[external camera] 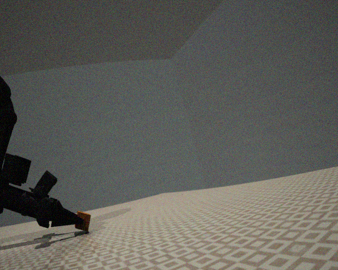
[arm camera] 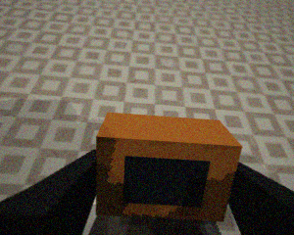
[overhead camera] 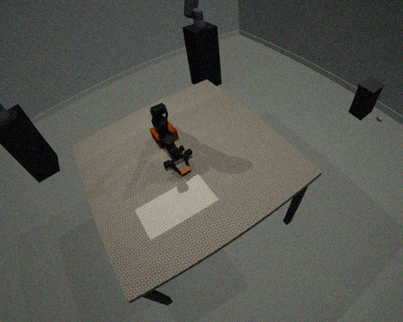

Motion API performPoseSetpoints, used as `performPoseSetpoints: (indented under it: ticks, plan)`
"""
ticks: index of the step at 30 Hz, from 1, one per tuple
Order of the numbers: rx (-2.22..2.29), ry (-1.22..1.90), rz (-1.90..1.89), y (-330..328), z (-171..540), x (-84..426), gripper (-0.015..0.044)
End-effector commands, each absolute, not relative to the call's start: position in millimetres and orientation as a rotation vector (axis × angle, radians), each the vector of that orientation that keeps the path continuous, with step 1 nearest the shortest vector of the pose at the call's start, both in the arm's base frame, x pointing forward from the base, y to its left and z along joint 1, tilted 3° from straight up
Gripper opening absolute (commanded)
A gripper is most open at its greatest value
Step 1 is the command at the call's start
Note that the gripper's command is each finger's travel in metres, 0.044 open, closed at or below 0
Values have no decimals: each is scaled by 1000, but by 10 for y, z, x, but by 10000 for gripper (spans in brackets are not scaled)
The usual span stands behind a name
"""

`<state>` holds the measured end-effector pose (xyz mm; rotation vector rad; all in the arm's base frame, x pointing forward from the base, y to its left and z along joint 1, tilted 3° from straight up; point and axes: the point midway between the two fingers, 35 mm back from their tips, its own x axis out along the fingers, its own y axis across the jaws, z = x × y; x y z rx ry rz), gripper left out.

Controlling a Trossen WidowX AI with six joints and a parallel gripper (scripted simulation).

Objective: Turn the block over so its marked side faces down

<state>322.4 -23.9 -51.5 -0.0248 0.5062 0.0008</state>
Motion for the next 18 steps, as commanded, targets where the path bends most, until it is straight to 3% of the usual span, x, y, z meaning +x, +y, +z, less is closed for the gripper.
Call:
performPoseSetpoints:
  ticks: [1, 2, 18]
  plan:
    - [-21, 502, 5, -232, -507, 3226, 0]
    - [-21, 502, 5, -232, -507, 3226, 0]
    - [-21, 502, 5, -232, -507, 3226, 420]
